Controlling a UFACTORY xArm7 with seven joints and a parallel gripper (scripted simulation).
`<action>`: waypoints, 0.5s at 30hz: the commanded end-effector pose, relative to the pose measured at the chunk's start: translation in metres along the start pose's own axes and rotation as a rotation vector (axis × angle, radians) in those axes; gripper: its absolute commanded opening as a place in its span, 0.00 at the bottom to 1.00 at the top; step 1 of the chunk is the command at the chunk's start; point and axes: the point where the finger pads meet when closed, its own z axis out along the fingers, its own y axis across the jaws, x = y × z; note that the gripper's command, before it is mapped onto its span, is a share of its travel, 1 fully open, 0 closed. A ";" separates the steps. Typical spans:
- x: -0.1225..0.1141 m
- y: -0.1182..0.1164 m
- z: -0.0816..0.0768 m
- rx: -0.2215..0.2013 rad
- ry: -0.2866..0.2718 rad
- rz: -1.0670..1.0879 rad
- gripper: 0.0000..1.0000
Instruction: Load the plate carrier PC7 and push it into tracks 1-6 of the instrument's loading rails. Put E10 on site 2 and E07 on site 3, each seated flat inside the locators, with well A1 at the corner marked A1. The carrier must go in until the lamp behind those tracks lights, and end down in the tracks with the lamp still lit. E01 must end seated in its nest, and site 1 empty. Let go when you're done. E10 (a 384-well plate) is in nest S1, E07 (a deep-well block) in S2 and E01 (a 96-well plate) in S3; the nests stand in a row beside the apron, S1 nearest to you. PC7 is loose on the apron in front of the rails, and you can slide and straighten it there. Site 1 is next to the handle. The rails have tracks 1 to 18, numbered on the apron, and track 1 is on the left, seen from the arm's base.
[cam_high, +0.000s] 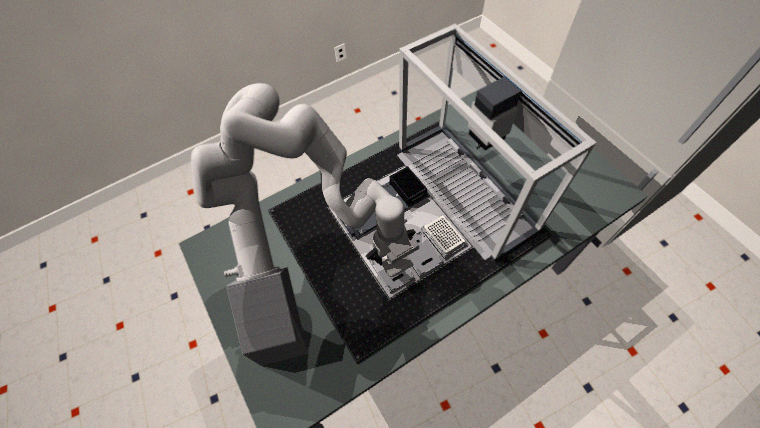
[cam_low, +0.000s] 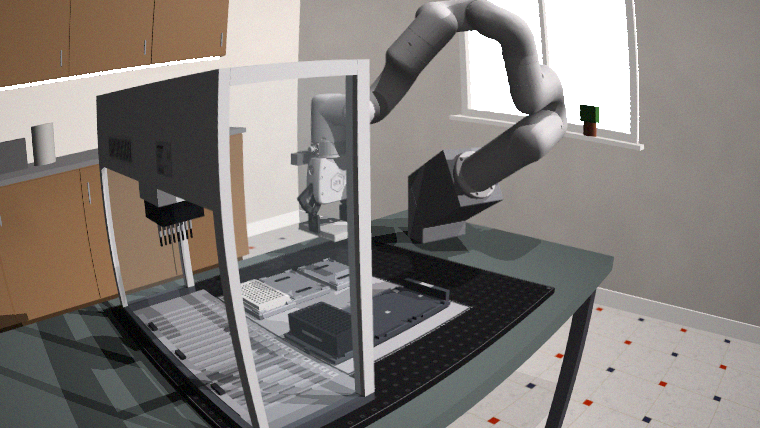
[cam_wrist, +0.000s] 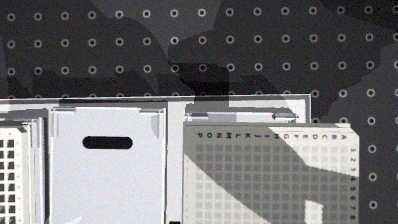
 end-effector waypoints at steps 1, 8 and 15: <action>0.001 -0.001 -0.009 0.002 0.003 0.000 0.00; 0.001 -0.001 -0.016 0.002 0.003 0.000 0.00; 0.001 -0.001 -0.016 0.002 0.003 0.000 0.00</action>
